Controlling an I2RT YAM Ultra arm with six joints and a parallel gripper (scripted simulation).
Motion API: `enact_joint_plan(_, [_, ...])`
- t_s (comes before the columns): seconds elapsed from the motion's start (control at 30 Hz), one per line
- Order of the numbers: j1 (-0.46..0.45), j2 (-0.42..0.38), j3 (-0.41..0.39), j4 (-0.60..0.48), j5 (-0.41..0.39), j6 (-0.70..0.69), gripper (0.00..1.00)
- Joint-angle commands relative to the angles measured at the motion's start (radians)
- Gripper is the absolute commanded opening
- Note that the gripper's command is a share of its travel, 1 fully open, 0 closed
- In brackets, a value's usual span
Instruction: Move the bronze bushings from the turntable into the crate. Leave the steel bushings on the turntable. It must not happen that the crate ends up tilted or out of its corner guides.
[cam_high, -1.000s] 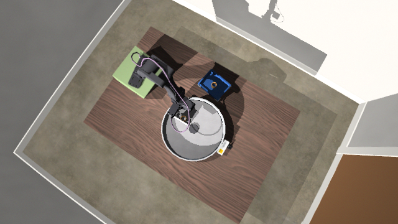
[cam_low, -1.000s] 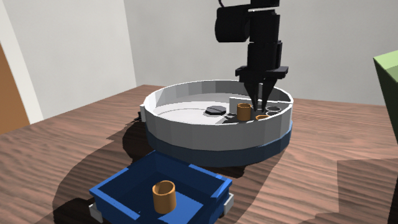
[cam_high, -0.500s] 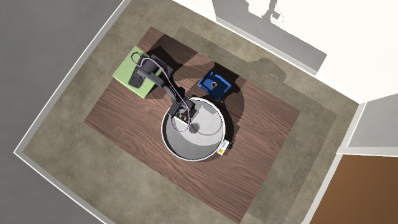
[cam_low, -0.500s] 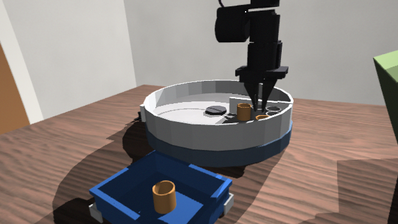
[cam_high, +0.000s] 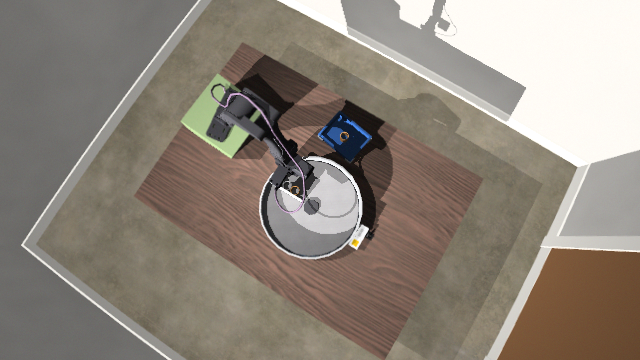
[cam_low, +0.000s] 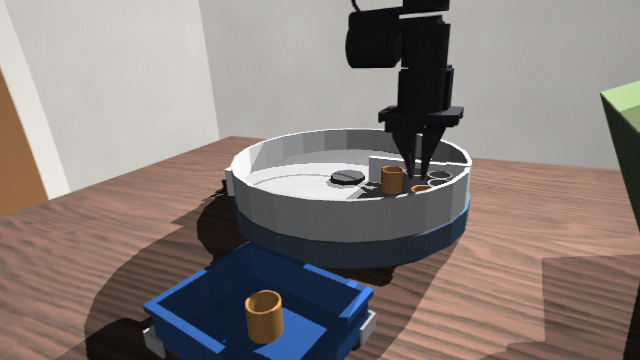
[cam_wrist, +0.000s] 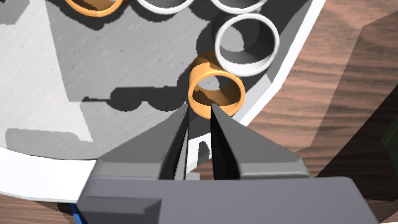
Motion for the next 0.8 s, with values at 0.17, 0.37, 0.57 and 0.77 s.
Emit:
enact_joint_plan(0.17, [-0.013, -0.035, 0.027, -0.016, 0.011, -0.007, 0.15])
enact_joint_plan(0.37, [-0.014, -0.035, 0.035, -0.024, 0.009, -0.009, 0.15])
enact_joint_plan(0.57, [-0.014, -0.035, 0.035, -0.024, 0.009, -0.009, 0.15])
enact_joint_plan(0.77, [-0.014, -0.035, 0.035, -0.024, 0.009, -0.009, 0.15])
